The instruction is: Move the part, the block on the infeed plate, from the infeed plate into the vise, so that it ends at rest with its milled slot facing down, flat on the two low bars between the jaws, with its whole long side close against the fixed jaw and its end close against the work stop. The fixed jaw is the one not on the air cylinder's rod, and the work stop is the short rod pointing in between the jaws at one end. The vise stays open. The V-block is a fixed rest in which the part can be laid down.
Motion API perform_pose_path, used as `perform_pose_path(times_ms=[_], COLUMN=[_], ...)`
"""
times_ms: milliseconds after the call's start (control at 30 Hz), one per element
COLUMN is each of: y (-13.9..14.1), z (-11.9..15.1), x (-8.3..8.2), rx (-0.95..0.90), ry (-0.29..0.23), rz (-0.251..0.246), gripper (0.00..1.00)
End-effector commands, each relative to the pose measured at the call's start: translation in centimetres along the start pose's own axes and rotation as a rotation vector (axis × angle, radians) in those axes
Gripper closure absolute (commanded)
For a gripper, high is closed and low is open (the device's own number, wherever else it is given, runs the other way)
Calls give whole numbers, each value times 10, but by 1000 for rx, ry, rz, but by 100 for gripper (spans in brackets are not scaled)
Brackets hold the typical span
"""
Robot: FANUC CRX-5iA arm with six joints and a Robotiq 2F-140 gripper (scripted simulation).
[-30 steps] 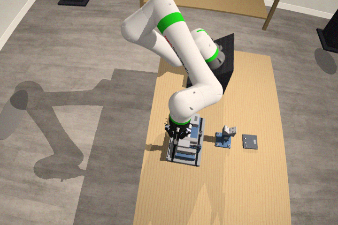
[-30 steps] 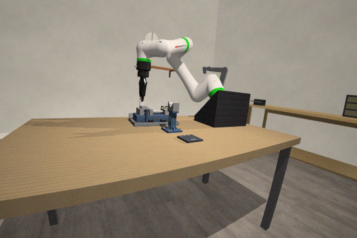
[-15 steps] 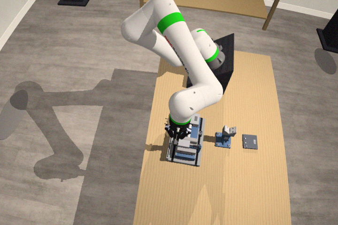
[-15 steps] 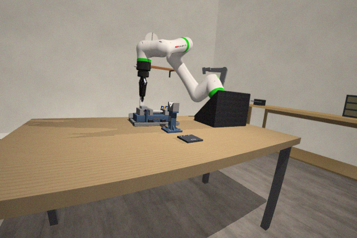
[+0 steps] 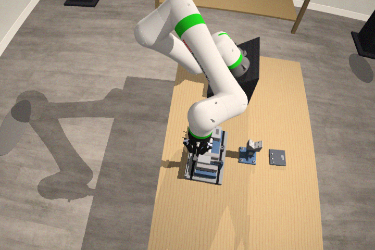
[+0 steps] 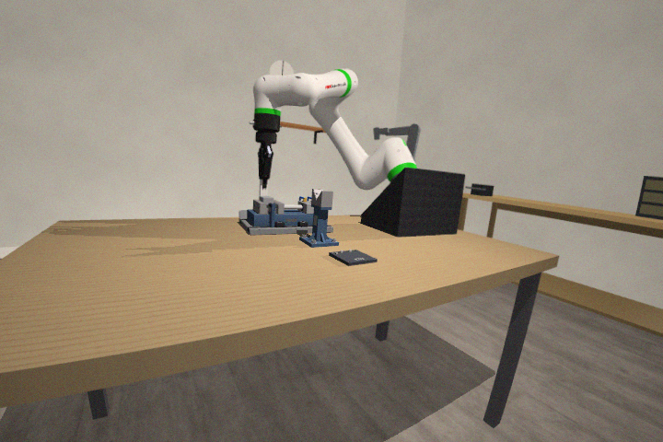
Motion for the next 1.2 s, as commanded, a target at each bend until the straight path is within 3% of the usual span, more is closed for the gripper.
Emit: perform_pose_path(times_ms=[0,1167], y=[0,7], z=[0,1], x=[0,0], rx=[0,0], ry=[0,0], rz=[0,0], gripper=[100,100])
Point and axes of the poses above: the point where the finger pads meet when closed, its own x axis out along the fingers, its own y axis across the jaws, z = x × y, the point moved 7 cm from there along -x, back along the fingers, and after that the axes turned 4 degrees about -x, right-handed, at the moved point
